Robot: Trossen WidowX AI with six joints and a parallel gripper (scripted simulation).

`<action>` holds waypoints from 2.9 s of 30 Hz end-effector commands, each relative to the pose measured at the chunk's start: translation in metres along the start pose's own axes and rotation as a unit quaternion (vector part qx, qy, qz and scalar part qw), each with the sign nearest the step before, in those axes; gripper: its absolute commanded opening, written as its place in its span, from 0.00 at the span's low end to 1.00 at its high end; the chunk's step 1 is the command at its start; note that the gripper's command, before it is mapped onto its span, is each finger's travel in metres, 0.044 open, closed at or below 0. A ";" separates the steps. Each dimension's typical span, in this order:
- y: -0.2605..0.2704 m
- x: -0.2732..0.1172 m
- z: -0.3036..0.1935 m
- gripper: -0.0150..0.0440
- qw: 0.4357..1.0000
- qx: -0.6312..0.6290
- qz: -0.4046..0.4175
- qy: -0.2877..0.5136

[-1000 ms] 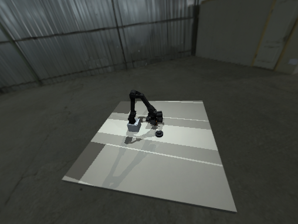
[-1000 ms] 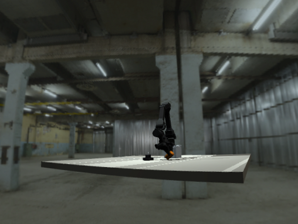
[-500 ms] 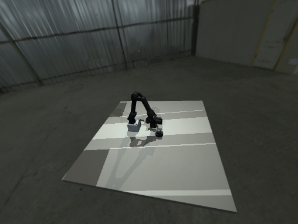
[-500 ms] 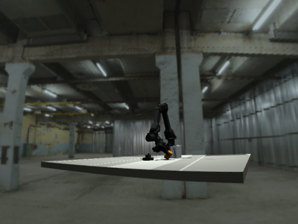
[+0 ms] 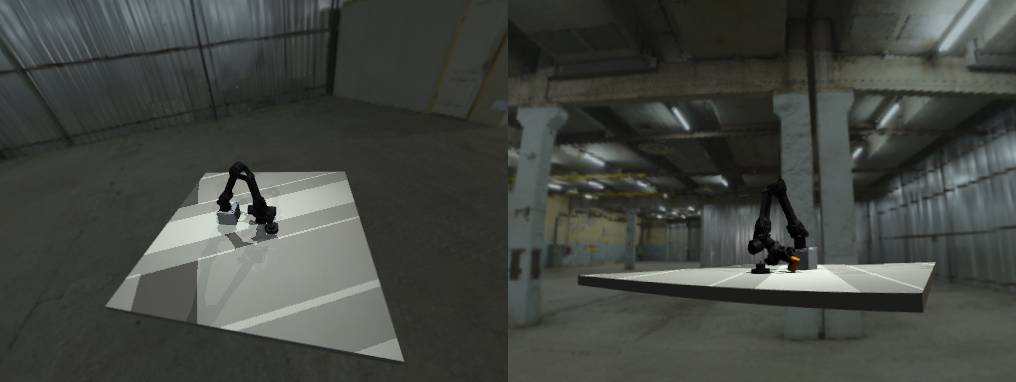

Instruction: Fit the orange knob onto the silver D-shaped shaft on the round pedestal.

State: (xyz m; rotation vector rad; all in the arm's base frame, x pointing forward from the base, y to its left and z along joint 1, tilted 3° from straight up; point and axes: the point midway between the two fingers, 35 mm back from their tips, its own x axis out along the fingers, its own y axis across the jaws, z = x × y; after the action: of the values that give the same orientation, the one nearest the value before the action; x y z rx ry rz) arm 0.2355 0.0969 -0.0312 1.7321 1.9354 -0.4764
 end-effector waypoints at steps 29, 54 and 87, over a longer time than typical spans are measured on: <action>0.000 -0.001 0.000 0.69 1.000 0.000 0.001 0.003; 0.000 -0.045 -0.066 1.00 1.000 0.000 -0.004 -0.005; -0.001 -0.060 -0.081 1.00 0.850 -0.244 -0.125 -0.450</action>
State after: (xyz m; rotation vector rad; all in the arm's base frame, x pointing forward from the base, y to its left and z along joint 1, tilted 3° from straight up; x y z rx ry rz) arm 0.2280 0.0945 0.0696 0.7620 1.3738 -0.7088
